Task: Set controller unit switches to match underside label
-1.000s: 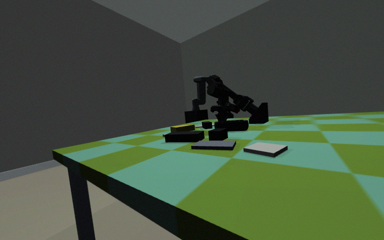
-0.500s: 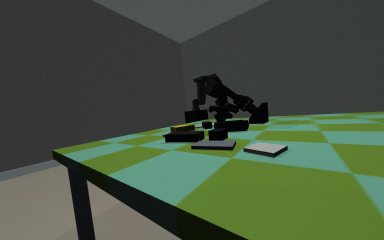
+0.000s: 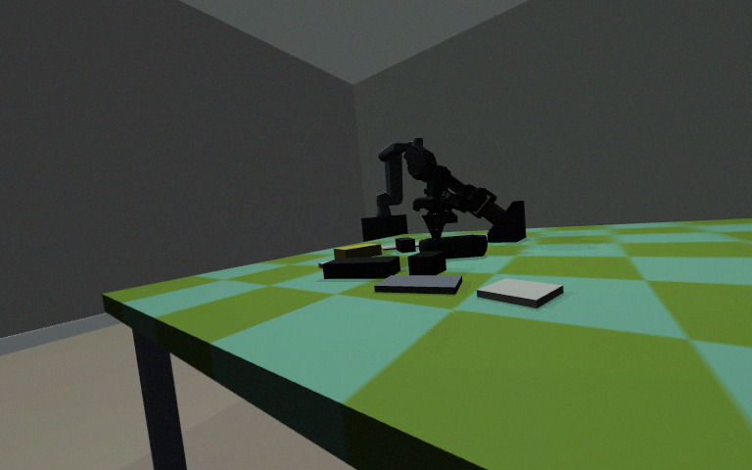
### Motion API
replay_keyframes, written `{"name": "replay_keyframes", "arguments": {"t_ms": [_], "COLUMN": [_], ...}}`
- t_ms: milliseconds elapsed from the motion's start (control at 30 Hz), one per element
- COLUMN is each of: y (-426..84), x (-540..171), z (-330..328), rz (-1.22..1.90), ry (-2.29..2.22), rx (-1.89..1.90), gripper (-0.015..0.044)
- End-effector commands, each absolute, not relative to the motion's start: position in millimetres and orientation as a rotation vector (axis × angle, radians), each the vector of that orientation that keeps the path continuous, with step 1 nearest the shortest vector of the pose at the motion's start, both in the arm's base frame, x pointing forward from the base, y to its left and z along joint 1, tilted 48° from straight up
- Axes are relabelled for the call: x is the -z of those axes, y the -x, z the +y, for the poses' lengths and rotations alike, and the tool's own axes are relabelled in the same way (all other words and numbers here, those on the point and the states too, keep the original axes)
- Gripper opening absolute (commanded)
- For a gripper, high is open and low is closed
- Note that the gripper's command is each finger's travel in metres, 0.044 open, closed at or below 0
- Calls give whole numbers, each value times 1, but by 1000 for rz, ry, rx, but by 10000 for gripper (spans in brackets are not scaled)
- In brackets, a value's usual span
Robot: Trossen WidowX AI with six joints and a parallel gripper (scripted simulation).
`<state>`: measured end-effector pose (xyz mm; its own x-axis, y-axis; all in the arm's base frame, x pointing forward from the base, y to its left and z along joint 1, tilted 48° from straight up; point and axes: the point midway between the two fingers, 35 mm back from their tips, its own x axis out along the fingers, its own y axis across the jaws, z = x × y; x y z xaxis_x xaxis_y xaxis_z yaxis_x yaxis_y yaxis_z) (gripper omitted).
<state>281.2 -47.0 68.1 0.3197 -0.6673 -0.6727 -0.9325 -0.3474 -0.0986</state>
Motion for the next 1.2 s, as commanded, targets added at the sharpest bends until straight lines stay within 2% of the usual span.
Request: {"name": "replay_keyframes", "arguments": {"t_ms": [0,267,600,1167], "y": [-247,-249,-307,-309], "x": [-89,-90,-93,-84], "z": [-33,-32,-32,-16], "rz": [1397,1392,1245,1276], "ry": [2124,2138,2343,2322], "rx": [-728,-761,-1233,-1264], "gripper": [0,0,0,0]}}
